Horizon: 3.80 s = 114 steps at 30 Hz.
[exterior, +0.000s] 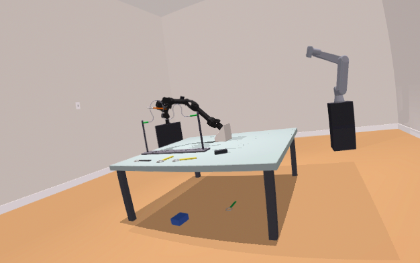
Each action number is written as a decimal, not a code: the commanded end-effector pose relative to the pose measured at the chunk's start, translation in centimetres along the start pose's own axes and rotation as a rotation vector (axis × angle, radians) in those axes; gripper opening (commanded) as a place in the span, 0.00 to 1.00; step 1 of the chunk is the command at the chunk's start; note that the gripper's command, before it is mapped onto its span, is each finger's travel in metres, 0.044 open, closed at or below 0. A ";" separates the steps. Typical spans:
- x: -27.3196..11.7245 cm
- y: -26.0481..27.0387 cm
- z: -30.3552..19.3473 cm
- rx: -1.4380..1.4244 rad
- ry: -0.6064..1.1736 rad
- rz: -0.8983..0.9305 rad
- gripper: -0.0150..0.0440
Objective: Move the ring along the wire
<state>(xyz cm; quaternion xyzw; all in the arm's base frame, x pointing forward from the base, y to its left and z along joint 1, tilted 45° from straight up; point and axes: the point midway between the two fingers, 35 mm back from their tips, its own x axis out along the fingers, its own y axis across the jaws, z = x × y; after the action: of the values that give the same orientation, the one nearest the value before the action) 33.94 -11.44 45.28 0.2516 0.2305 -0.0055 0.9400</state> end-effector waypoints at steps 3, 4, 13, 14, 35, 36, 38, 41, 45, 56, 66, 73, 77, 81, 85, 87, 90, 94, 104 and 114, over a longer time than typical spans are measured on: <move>0.0 -0.3 0.0 -0.073 -0.003 -0.043 0.00; 0.0 -0.3 0.1 -0.085 -0.003 -0.050 0.00; 0.0 -0.8 0.1 -0.190 -0.007 -0.115 0.00; -0.1 -0.8 0.1 -0.201 -0.007 -0.123 0.00; -0.2 -1.9 0.4 -0.446 -0.018 -0.275 0.00; -0.2 -1.9 0.5 -0.458 -0.019 -0.282 0.00; -0.2 -2.0 0.5 -0.481 -0.020 -0.297 0.00; -0.2 -2.1 0.6 -0.516 -0.022 -0.319 0.00; -0.3 -2.3 0.7 -0.563 -0.025 -0.348 0.00; -0.4 -2.7 1.0 -0.692 -0.034 -0.427 0.00; -0.6 -3.1 1.3 -0.809 -0.043 -0.499 0.00; -0.7 -3.3 1.5 -0.892 -0.049 -0.549 0.00; -0.8 -3.4 1.7 -0.939 -0.054 -0.578 0.00; -0.8 -3.5 1.9 -0.986 -0.058 -0.606 0.00; -0.9 -3.6 2.0 -1.034 -0.062 -0.635 0.00; -1.0 -3.7 2.1 -1.057 -0.065 -0.649 0.00; -1.0 -3.7 2.2 -1.093 -0.068 -0.670 0.00; -1.1 -3.8 2.4 -1.140 -0.073 -0.698 0.00; -1.3 -3.9 2.8 -1.259 -0.085 -0.768 0.00; -1.6 -4.0 3.2 -1.379 -0.099 -0.837 0.00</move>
<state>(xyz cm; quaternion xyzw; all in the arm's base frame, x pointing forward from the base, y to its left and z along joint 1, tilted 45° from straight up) 33.49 -16.53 46.47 -0.4756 0.2167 -0.2199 0.8237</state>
